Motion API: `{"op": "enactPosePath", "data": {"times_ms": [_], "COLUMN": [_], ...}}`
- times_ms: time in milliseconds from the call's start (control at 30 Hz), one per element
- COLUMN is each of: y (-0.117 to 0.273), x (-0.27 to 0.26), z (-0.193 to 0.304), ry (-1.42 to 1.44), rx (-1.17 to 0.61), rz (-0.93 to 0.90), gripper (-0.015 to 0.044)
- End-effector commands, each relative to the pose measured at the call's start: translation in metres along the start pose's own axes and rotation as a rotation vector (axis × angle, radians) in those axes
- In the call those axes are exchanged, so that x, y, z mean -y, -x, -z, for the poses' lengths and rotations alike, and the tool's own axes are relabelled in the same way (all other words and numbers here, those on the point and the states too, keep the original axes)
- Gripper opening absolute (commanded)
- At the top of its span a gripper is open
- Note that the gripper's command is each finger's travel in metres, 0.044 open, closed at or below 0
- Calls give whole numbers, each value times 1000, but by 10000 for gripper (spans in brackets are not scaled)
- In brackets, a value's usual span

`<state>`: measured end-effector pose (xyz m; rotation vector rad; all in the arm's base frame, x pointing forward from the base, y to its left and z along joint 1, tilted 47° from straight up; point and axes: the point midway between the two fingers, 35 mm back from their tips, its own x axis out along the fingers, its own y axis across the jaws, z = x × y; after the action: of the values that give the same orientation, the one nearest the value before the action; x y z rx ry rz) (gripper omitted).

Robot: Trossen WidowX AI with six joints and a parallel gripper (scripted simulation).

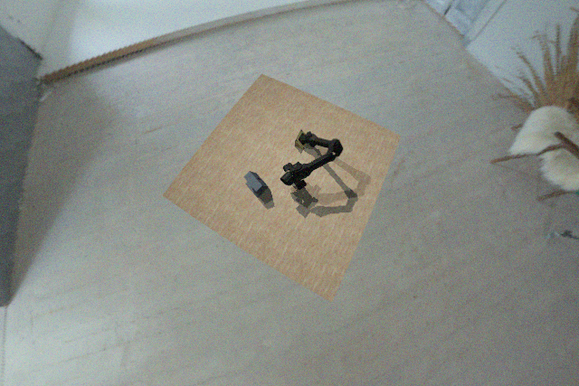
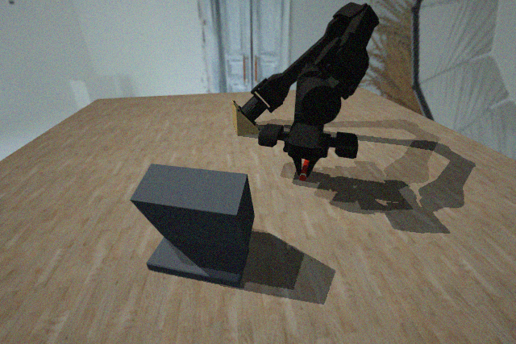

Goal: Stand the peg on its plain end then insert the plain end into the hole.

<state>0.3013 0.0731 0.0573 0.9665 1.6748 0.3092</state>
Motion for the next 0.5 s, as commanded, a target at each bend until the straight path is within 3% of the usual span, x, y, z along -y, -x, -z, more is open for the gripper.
{"op": "enactPosePath", "data": {"times_ms": [0,467], "y": [2,10], "x": [0,0], "z": [1,6], "ry": [-1,-2], "rx": [25,147], "rz": [1,2], "gripper": [49,49]}}
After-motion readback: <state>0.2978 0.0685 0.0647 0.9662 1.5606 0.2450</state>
